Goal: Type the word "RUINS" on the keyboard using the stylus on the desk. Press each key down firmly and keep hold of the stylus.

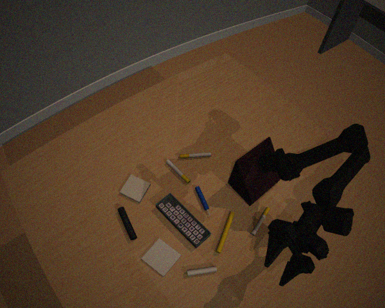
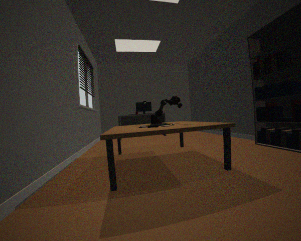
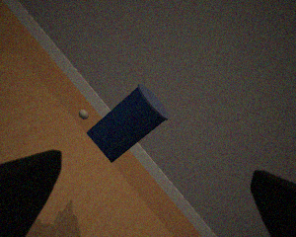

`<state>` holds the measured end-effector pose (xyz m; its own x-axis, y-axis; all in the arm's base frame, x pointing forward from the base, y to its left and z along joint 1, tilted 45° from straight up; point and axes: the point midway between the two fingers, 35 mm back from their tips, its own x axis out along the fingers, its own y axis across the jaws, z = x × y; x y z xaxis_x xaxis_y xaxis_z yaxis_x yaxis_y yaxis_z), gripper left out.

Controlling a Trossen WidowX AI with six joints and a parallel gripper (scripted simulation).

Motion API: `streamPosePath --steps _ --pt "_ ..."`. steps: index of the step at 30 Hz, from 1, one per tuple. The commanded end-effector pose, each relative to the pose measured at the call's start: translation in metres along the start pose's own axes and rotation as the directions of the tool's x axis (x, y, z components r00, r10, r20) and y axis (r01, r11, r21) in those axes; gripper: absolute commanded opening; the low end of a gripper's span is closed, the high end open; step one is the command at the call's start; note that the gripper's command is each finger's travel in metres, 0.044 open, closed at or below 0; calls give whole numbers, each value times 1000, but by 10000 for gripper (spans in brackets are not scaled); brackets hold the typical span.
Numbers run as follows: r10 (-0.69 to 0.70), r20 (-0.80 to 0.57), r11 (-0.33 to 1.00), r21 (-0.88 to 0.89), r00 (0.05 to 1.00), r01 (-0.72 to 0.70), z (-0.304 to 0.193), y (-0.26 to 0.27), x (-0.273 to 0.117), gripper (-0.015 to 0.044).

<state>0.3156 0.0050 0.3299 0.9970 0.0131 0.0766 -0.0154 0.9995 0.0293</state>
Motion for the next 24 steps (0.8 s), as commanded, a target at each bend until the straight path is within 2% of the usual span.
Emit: streamPosePath --steps 1,4,9,13,17,20,24 --pt "1 -5 1000 0 1000 -1 -1 0 1 414" --pt "11 -83 1000 -4 997 -11 -18 -2 12 335" --pt "57 -358 998 17 932 -55 -85 -12 43 204" --pt "133 -588 991 69 798 -114 -147 -19 54 99" --pt "232 -752 973 182 617 -144 -204 -25 52 0" --pt "323 -822 946 295 468 -134 -242 -29 44 0" --pt "463 -841 884 462 280 -72 -284 -32 28 0"
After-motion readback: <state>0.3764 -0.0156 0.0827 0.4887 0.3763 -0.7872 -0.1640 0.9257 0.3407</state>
